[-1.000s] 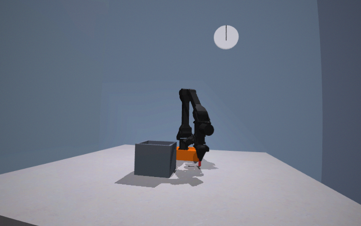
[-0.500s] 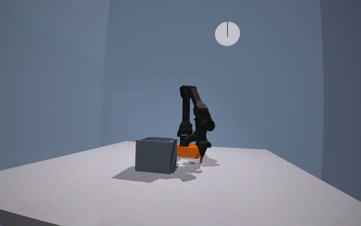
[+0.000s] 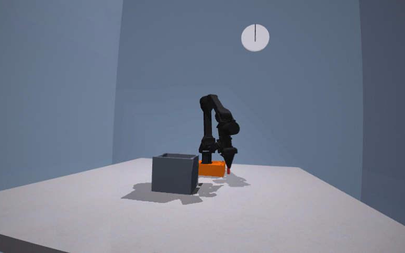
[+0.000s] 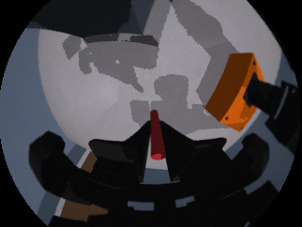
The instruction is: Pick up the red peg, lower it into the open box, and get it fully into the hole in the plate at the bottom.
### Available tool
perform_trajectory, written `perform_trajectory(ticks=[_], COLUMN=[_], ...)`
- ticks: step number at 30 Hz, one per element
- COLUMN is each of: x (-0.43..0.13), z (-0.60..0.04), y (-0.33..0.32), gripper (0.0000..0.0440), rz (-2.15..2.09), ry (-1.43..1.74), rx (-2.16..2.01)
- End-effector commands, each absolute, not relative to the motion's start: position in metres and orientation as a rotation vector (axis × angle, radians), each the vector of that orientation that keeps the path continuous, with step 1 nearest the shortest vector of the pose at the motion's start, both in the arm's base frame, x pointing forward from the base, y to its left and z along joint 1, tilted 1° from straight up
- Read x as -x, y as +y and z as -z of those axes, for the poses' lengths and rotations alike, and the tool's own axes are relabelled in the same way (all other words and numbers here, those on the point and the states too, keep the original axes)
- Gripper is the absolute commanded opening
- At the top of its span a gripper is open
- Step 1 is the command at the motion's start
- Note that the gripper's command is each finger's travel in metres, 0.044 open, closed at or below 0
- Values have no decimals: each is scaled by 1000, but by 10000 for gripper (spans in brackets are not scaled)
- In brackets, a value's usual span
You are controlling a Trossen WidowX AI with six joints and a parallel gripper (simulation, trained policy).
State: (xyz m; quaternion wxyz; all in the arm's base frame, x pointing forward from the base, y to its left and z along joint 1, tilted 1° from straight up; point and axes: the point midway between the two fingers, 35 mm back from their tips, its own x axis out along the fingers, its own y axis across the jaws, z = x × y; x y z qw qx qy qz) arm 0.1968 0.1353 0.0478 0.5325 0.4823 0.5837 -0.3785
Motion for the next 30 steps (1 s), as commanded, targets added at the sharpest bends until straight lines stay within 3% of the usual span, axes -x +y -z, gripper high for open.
perform_trajectory(ticks=[1, 30], x=[-206, -257], z=[-64, -166], y=[138, 73], gripper=[0, 0], rz=[857, 757], ry=[1376, 1139], rx=[-1183, -1187])
